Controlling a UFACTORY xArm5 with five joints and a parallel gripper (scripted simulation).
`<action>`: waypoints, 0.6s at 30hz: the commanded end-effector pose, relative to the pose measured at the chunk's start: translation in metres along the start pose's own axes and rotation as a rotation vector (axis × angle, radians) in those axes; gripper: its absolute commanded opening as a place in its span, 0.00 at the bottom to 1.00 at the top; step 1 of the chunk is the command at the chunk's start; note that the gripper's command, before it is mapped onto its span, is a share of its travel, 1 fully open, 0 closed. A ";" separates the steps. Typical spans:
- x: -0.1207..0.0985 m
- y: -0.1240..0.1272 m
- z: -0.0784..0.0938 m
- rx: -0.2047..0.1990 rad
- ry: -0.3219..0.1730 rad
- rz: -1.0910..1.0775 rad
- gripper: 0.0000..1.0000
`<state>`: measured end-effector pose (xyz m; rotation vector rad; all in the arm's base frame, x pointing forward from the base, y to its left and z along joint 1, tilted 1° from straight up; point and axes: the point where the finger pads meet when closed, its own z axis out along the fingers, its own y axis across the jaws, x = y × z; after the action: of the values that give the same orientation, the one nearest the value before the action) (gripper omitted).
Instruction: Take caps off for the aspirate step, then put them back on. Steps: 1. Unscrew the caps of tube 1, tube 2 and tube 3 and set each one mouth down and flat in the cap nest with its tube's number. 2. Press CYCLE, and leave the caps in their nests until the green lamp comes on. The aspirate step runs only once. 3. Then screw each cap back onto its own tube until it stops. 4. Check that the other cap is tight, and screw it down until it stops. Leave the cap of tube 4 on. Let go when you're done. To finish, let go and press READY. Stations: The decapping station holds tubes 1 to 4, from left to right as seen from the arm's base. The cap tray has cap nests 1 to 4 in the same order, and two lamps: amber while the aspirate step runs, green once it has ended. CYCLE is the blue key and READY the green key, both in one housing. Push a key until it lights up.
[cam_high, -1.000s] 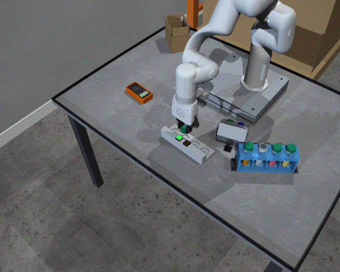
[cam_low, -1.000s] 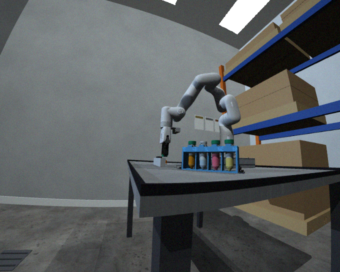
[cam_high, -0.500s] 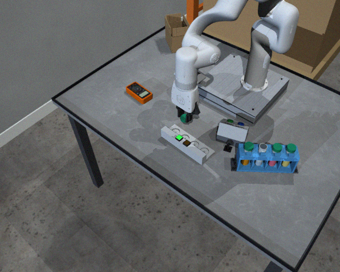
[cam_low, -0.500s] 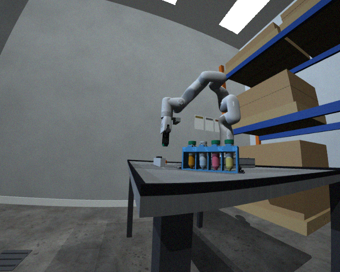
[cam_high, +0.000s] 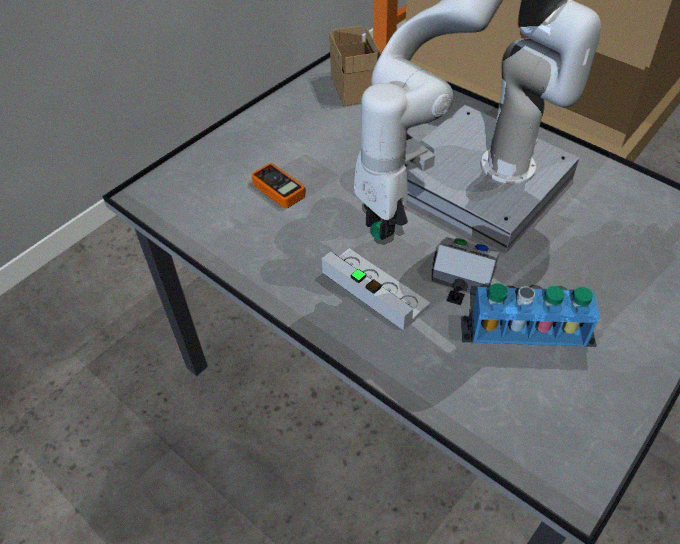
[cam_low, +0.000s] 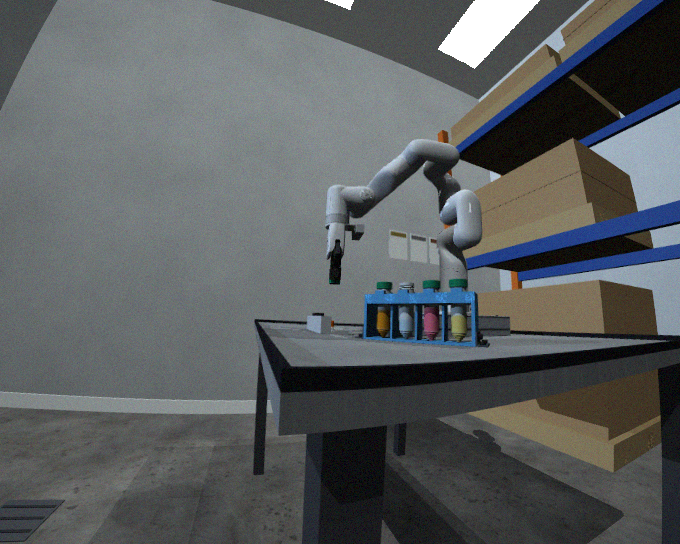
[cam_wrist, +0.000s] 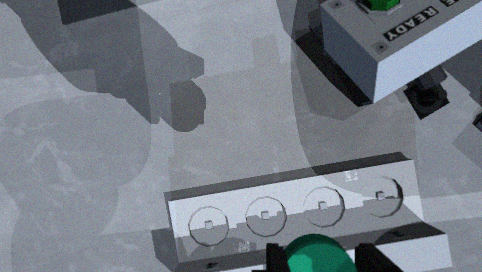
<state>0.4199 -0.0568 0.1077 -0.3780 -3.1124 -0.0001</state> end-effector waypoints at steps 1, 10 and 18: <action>0.014 0.032 -0.003 -0.019 -0.006 0.215 0.00; 0.034 0.071 -0.003 -0.019 -0.006 0.215 0.00; 0.055 0.112 -0.004 -0.020 -0.005 0.215 0.00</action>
<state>0.3981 0.0363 0.1096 -0.7051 -3.0613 0.0001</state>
